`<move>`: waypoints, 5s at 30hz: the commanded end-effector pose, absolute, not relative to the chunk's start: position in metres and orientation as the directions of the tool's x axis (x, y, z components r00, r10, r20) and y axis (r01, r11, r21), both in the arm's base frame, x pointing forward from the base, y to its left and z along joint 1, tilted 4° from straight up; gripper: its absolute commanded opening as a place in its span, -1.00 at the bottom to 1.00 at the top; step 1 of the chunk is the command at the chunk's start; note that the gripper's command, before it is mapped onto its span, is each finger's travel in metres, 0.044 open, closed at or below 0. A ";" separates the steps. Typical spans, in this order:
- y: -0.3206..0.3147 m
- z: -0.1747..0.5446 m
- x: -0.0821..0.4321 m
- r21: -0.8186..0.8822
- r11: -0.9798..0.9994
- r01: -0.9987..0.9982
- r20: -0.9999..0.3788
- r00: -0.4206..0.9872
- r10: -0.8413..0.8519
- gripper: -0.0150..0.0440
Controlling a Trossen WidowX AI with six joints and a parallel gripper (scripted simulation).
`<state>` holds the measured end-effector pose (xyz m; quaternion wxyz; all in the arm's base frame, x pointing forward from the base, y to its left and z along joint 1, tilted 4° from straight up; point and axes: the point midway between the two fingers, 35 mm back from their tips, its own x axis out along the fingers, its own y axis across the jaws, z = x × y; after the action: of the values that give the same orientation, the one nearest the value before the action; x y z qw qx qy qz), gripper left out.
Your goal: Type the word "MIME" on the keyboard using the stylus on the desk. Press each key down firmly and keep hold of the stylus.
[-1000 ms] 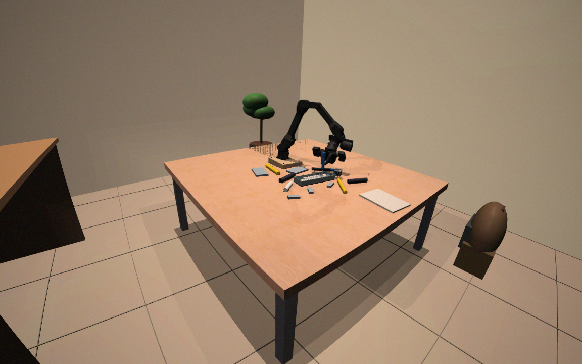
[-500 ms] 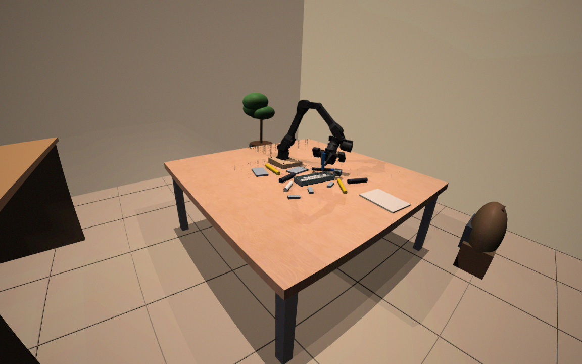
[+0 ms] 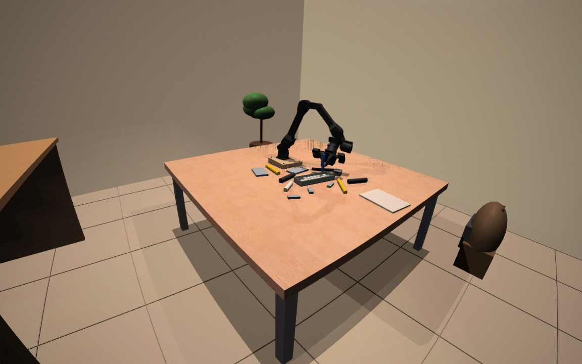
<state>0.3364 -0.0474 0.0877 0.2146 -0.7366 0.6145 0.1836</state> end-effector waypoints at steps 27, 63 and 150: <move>-0.047 0.078 0.336 -0.086 -0.154 -0.984 -0.531 0.176 -0.829 -0.22; -0.105 0.122 0.325 -0.074 0.202 -0.977 -0.561 -0.127 -0.818 -0.49; -0.127 0.082 0.321 -0.065 0.359 -0.931 -0.561 -0.263 -0.785 -0.22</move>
<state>0.3216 -0.1273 0.0843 0.2582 -0.5507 0.7812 0.1406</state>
